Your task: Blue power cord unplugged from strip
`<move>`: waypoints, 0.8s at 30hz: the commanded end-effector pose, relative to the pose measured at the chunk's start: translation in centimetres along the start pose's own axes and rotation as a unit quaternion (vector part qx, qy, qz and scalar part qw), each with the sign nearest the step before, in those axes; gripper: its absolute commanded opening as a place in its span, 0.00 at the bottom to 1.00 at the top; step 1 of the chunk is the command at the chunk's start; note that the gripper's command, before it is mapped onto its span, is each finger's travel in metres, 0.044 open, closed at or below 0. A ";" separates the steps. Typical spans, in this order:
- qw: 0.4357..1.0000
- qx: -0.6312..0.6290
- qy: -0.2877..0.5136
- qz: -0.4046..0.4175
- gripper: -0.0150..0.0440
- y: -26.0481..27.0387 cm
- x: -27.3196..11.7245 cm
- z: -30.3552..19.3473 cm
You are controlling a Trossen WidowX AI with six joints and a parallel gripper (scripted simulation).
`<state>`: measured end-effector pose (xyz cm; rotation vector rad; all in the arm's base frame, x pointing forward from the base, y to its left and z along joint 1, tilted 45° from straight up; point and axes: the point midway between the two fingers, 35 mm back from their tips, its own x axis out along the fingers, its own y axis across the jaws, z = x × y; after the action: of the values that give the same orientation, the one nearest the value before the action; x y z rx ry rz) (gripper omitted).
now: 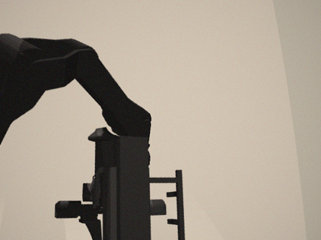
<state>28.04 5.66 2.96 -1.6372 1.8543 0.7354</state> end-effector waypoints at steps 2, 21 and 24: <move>1.000 -0.002 0.003 0.001 0.53 0.1 0.1 -0.8; 1.000 -0.001 0.001 0.001 0.35 0.1 1.0 -0.8; 1.000 -0.001 0.001 0.001 0.31 0.1 1.0 -0.8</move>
<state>27.81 4.33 2.77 -1.6376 1.8590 0.7353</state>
